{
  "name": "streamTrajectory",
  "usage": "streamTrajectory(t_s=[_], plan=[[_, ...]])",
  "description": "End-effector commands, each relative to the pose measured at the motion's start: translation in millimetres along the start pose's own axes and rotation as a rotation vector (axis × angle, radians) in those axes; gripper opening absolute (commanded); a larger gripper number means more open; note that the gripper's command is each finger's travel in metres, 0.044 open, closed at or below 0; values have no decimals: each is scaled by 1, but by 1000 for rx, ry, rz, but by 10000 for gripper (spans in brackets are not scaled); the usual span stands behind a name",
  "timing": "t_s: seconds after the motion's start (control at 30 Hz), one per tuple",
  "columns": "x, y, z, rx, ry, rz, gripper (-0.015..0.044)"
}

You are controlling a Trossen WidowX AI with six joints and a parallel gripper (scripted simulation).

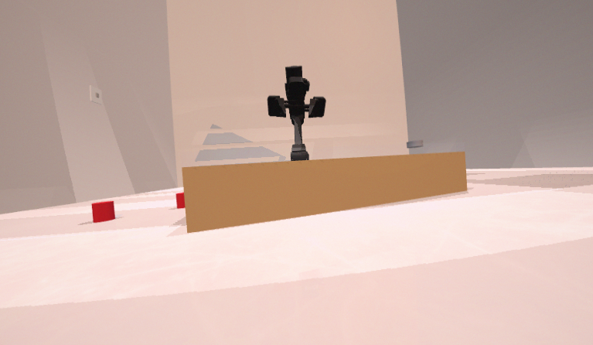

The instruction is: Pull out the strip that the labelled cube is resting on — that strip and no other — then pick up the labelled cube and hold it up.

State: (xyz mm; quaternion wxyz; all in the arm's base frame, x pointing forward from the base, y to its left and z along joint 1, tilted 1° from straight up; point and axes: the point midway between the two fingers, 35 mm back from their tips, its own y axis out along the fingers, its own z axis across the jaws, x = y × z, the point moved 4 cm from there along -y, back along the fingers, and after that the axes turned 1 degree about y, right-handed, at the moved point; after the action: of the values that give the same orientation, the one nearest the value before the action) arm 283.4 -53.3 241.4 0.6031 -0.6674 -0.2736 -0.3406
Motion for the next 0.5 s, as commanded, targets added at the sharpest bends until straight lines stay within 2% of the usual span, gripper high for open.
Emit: streamTrajectory(t_s=[0.0,0.3,0.47], plan=[[13,19,-14,-19,-36,120,243],[21,81,-57,5,-122,482,6],[8,117,-85,61,-156,683,0]])
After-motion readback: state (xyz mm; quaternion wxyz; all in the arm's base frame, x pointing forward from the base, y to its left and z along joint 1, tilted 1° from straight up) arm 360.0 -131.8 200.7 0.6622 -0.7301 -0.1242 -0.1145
